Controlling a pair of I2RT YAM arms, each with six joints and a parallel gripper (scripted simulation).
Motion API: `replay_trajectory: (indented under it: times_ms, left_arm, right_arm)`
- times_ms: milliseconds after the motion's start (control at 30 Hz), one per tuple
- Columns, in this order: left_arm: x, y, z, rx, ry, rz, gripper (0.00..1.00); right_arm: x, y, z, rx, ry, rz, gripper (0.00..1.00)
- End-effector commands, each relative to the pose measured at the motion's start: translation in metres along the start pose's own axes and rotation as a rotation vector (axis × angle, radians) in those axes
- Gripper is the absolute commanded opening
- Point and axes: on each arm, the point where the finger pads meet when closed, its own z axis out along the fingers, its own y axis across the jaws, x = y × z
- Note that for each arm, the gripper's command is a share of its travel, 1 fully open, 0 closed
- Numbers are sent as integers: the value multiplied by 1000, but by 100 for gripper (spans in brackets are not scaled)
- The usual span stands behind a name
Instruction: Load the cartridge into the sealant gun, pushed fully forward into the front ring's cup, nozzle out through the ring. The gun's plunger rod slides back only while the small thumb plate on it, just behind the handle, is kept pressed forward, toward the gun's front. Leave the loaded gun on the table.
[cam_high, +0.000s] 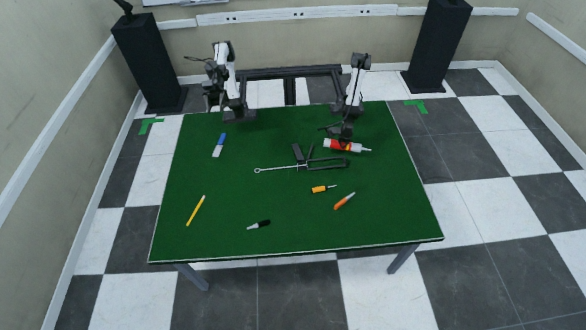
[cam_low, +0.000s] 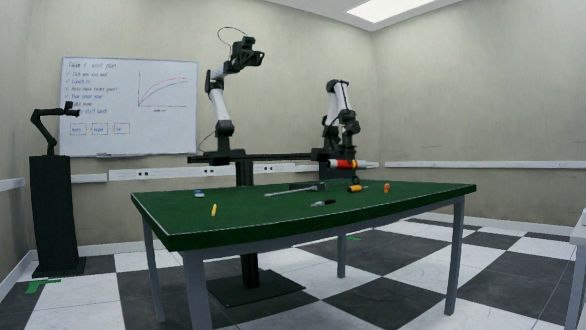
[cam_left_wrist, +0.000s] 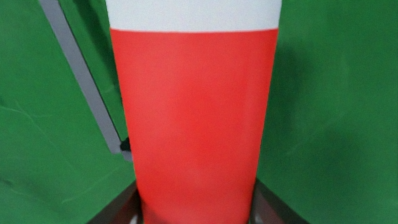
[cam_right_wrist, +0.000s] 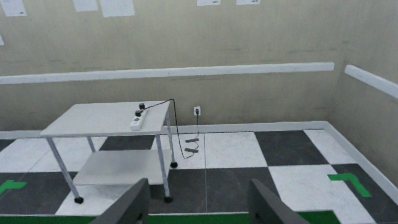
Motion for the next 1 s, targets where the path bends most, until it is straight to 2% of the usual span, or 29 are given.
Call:
replay_trajectory:
  times_ms: [0,367,433,867,967]
  left_arm:
    - [-19,17,-5,-16,-26,-87,0]
    - [-85,34,-11,-24,-90,-204,0]
    - [-85,34,-11,-24,-90,-204,0]
    - [-169,38,-20,-13,-175,-342,0]
    - [-173,52,-15,-43,-182,-330,0]
  right_arm:
    - [1,3,-3,-7,3,5,51]
    - [1,3,-3,-7,3,5,51]
    - [1,3,-3,-7,3,5,51]
    - [1,3,-3,-7,3,5,51]
    - [1,3,-3,-7,3,5,51]
